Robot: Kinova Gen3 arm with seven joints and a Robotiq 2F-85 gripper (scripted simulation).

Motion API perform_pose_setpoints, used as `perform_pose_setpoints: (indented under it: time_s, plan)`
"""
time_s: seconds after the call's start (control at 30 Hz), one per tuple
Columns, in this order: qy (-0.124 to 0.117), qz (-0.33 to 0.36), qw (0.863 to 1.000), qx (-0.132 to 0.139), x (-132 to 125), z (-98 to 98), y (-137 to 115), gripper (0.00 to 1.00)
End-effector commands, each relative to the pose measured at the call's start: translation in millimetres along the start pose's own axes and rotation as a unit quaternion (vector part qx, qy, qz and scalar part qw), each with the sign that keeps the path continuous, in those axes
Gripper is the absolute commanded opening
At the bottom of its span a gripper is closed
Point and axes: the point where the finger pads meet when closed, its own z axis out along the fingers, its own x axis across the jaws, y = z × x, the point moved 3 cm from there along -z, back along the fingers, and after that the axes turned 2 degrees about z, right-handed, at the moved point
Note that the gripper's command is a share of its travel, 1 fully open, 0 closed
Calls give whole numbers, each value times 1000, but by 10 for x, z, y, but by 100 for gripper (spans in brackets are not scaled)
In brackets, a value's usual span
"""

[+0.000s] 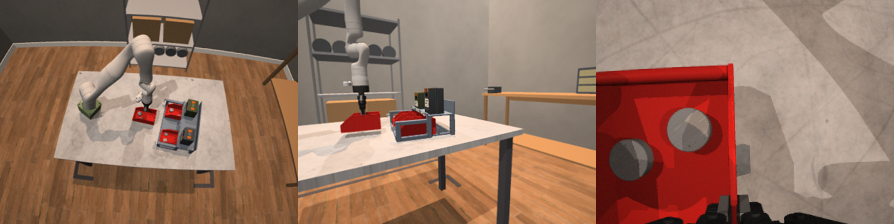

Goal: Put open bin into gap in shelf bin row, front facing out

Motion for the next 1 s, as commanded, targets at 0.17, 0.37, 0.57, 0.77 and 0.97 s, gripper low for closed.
perform_pose_setpoints:
  time_s: [0.17,0.37,0.57,0.77,0.97]
  plan:
    - [-1,3,1000,0,-31,-4,-5,10]
    - [-1,4,1000,1,-39,-4,-8,10]
    - [-1,4,1000,1,-39,-4,-8,10]
    - [-1,4,1000,1,-82,-4,-4,10]
    - [-1,4,1000,1,-82,-4,-4,10]
